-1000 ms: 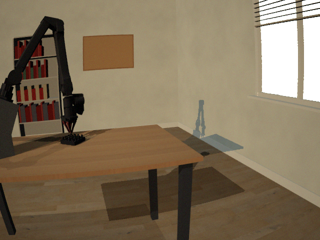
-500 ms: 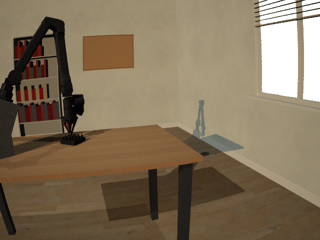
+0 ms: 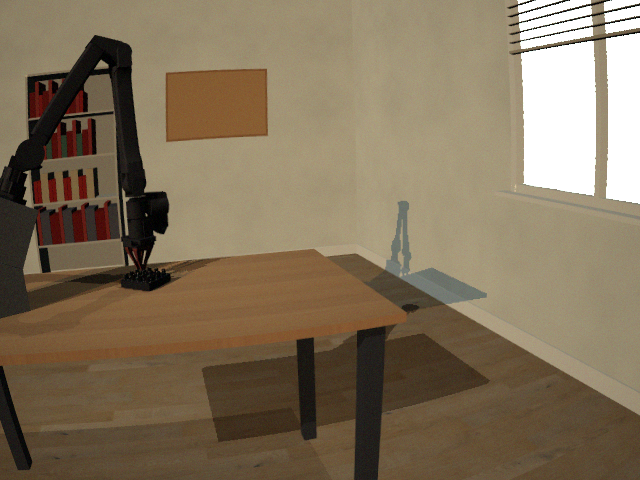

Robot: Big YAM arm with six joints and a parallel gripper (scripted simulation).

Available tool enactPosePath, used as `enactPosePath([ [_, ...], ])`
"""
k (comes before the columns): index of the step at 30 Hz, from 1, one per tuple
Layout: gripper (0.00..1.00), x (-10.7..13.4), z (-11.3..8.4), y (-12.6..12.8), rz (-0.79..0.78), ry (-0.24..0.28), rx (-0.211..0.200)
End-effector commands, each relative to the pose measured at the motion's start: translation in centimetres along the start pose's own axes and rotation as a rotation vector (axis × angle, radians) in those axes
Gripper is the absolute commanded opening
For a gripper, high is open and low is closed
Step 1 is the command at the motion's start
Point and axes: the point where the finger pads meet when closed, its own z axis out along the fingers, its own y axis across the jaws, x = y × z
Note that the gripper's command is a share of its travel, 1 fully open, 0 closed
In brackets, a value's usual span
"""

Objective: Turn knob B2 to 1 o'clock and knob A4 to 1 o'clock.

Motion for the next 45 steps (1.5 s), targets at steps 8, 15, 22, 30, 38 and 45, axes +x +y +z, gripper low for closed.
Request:
enactPosePath([
  [8,0.18,-0.72,0.09,-0.04,0.007,-0.014,0.005],
  [15,0.18,-0.72,0.09,-0.04,0.007,-0.014,0.005],
  [22,0.18,-0.72,0.09,-0.04,0.007,-0.014,0.005],
  [30,0.18,-0.72,0.09,-0.04,0.007,-0.014,0.005],
  [38,0.08,-0.72,0.09,-0.04,0.007,-0.014,0.005],
  [45,0.08,-0.72,0.09,-0.04,0.007,-0.014,0.005],
])
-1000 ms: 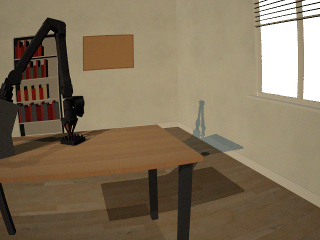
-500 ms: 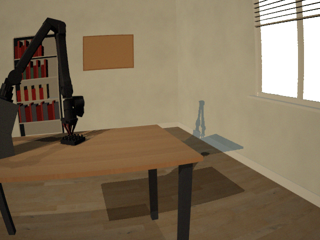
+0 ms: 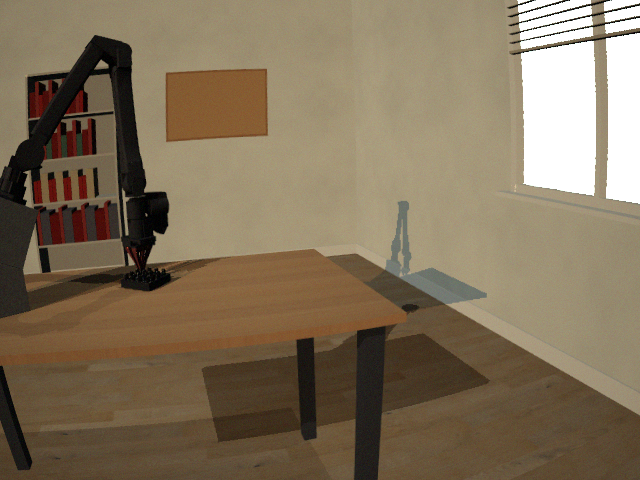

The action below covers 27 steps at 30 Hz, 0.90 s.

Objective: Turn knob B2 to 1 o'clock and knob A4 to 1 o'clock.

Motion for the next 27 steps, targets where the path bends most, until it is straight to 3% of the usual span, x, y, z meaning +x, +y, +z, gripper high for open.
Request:
enactPosePath([
  [1,0.08,-0.72,0.09,-0.04,0.007,-0.014,0.005],
  [27,0.08,-0.72,0.09,-0.04,-0.018,-0.014,0.005],
])
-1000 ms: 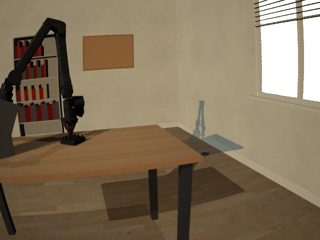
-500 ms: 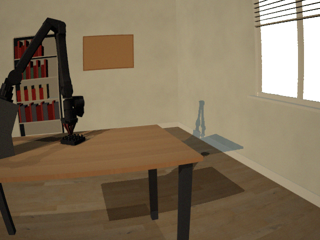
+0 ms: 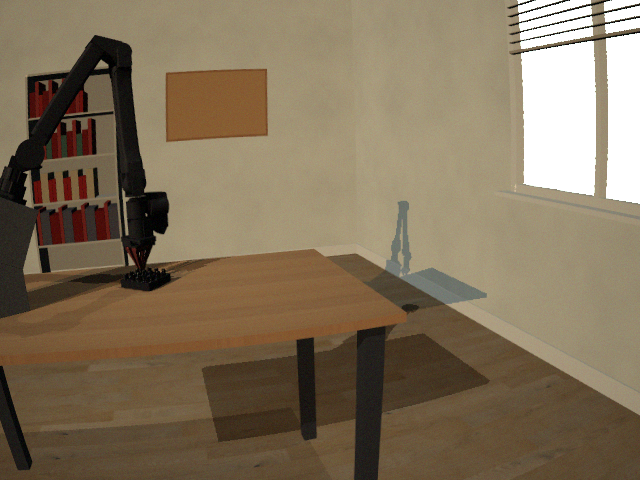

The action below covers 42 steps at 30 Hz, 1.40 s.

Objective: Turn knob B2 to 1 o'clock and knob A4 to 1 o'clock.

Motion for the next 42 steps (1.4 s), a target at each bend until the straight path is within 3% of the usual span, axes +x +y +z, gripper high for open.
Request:
enactPosePath([
  [1,0.08,-0.72,0.09,-0.04,-0.024,-0.014,0.005],
  [9,0.08,-0.72,0.09,-0.03,-0.095,-0.014,0.005],
  [29,0.08,-0.7,0.1,0.05,-0.512,-0.014,0.004],
  [42,0.08,-0.69,0.1,0.05,-0.561,-0.014,0.004],
])
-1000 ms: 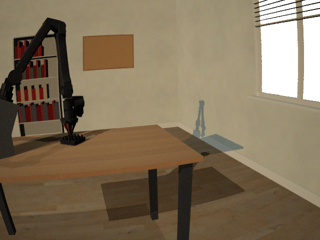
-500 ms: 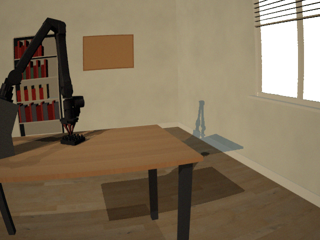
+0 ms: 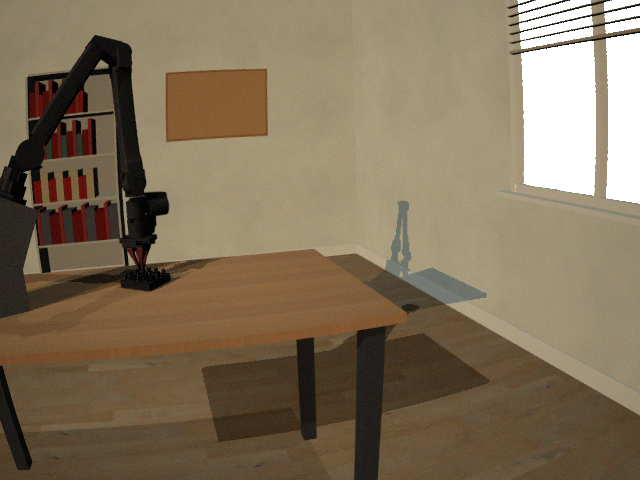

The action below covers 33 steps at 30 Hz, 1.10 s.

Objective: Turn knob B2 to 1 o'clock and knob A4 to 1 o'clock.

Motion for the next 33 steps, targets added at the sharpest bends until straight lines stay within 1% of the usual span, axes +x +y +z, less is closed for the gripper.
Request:
enactPosePath([
  [1,0.08,-0.67,0.1,-0.26,-0.034,-0.014,0.006],
  [8,0.08,-0.67,0.1,-0.26,-0.034,-0.014,0.006],
  [9,0.18,-0.67,0.1,-0.26,-0.034,-0.014,0.006],
  [28,0.18,-0.67,0.1,-0.26,-0.034,-0.014,0.006],
  [32,0.18,-0.72,-0.05,-0.31,-0.034,-0.015,0.007],
  [33,0.18,-0.82,-0.36,-0.41,-0.033,-0.018,0.01],
])
